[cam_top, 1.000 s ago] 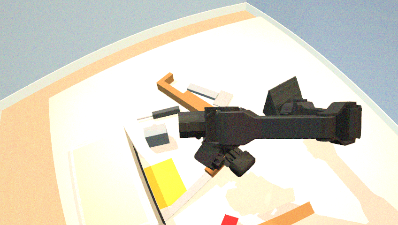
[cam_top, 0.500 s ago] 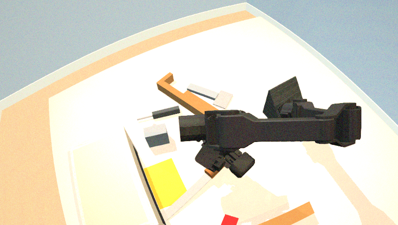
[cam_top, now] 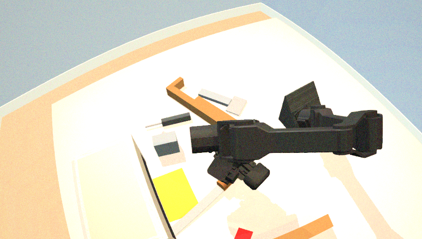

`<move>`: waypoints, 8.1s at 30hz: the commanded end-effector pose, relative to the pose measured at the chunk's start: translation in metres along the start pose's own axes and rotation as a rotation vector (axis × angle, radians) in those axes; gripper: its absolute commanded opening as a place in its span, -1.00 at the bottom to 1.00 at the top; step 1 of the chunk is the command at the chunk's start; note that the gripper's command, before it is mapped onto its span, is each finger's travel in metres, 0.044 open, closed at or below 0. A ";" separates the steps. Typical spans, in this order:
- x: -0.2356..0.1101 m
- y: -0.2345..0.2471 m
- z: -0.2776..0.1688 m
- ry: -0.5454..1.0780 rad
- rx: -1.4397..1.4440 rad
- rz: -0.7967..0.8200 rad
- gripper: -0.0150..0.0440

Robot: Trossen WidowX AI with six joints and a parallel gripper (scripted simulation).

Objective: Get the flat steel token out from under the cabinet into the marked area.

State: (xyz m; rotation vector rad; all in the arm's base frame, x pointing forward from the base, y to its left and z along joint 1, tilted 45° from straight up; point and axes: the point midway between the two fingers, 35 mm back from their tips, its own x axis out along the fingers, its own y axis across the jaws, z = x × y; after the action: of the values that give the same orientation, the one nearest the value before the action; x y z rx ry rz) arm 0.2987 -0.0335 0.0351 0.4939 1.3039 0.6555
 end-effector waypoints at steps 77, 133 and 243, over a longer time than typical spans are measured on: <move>-0.010 -0.001 -0.026 0.028 -0.021 0.001 0.42; 0.027 -0.002 -0.056 0.029 -0.021 0.002 -0.49; -0.107 0.001 -0.009 0.030 0.163 -0.004 -0.49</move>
State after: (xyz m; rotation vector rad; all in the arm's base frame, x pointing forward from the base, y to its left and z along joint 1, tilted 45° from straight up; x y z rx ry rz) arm 0.2746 -0.1033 0.1087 0.5813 1.4013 0.5906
